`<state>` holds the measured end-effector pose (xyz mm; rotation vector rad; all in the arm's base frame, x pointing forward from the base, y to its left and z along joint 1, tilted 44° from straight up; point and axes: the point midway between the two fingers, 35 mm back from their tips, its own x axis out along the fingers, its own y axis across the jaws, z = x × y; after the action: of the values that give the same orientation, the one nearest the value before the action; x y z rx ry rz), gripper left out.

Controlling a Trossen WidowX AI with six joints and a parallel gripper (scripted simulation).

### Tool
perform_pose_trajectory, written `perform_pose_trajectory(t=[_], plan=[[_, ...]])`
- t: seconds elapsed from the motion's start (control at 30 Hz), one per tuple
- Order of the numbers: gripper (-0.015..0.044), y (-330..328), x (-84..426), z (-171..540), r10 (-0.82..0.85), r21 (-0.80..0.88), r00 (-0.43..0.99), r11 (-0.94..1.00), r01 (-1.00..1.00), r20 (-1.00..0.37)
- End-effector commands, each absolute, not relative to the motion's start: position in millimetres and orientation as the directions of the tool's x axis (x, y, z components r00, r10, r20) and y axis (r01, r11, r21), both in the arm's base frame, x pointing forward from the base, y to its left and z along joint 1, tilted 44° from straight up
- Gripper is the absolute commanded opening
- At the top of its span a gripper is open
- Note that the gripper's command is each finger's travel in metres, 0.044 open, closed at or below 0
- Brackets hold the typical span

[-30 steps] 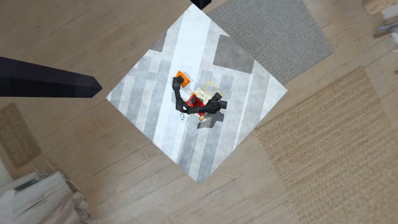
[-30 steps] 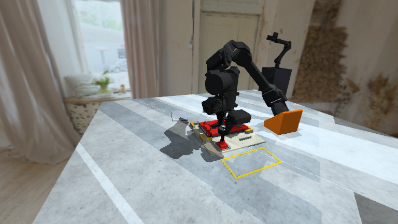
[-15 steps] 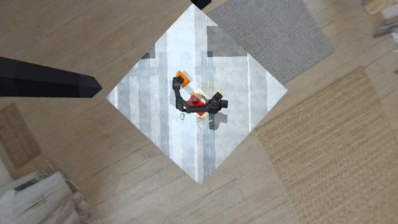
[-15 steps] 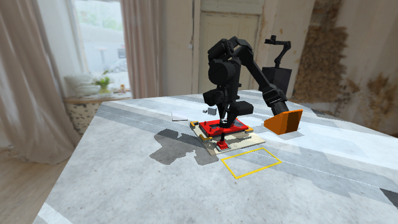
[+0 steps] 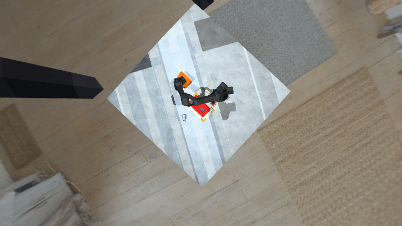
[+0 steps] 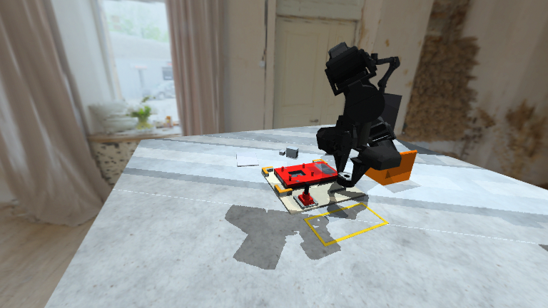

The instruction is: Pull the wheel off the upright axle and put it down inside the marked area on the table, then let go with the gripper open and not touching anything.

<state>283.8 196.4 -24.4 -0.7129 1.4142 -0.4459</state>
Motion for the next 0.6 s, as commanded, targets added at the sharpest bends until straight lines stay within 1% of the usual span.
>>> perform_pose_trajectory(t=[0.0,0.57], plan=[[0.0000,203,272,-35,-0.674,-0.685,0.122,0.718,-0.124,-0.729],[0.0000,181,278,-60,-0.674,-0.685,0.123,0.718,-0.124,-0.729]])
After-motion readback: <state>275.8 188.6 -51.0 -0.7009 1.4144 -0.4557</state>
